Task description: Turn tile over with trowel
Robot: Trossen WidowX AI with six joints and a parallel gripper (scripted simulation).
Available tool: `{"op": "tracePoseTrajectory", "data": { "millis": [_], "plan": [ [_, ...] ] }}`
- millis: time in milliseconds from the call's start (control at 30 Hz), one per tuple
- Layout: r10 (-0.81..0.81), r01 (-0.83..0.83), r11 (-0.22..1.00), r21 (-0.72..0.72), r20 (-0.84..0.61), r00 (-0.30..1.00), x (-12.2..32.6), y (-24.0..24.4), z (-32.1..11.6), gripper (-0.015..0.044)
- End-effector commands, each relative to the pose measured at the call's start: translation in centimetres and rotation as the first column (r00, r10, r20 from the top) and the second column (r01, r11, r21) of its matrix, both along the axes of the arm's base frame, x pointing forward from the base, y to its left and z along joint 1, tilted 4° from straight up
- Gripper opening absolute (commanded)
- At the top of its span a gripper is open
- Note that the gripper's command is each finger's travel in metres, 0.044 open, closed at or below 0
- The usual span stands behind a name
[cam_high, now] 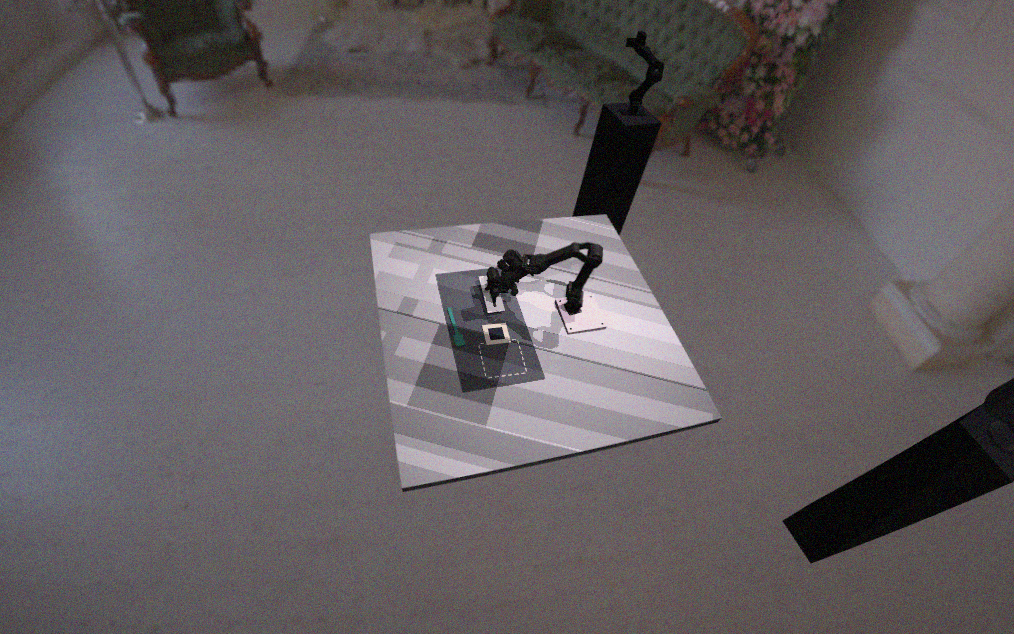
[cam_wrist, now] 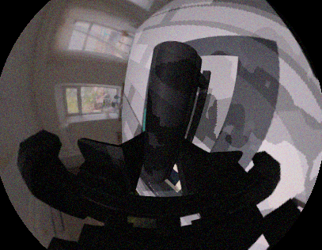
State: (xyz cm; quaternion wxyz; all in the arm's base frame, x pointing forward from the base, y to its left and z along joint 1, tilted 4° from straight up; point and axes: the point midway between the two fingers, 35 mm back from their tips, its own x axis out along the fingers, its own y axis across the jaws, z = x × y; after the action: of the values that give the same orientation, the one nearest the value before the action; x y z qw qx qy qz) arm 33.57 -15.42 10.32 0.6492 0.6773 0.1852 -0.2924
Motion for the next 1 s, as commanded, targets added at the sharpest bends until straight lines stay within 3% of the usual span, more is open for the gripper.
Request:
{"op": "tracePoseTrajectory", "data": {
  "millis": [0, 967],
  "plan": [
    [-0.018, 0.018, 1.000, -0.025, 0.024, 1.000, 1.6, 1.7, 0.4, 0.0000],
    [-0.020, 0.020, 0.999, -0.027, 0.026, 0.999, 2.0, 2.1, -3.2, 0.0000]
  ]
}}
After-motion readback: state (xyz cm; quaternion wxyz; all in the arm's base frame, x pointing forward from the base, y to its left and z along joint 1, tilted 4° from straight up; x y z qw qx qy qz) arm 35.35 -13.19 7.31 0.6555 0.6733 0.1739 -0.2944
